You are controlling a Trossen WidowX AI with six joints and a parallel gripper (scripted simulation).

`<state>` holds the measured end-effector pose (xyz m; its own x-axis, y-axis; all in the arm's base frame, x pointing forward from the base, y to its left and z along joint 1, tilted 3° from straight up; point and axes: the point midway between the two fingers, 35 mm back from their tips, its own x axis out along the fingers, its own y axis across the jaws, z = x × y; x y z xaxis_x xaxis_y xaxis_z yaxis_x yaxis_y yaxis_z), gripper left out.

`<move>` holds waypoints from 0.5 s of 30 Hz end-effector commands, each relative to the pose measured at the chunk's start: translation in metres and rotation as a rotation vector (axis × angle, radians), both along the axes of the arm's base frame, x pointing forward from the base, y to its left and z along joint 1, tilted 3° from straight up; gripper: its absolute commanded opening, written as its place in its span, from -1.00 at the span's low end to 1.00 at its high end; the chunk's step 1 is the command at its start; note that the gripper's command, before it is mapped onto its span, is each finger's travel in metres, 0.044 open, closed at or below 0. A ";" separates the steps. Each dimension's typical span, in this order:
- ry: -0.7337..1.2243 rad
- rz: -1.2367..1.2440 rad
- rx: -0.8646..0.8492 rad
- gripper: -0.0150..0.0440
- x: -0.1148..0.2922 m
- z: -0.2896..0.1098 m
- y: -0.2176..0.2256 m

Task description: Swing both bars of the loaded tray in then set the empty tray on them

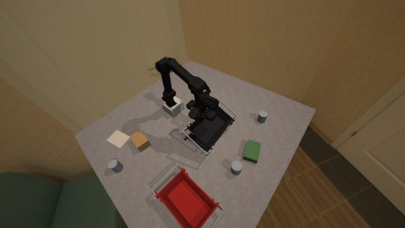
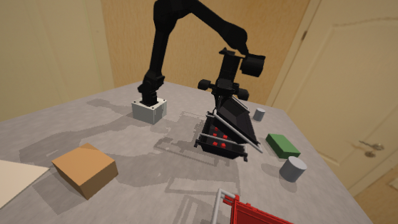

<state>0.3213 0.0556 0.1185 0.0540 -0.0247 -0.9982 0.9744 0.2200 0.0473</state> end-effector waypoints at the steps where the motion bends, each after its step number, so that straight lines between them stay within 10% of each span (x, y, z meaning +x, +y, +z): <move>1: -0.020 0.004 0.008 -0.49 0.002 -0.001 0.001; 15: -0.020 0.004 0.008 -0.49 0.000 -0.018 -0.001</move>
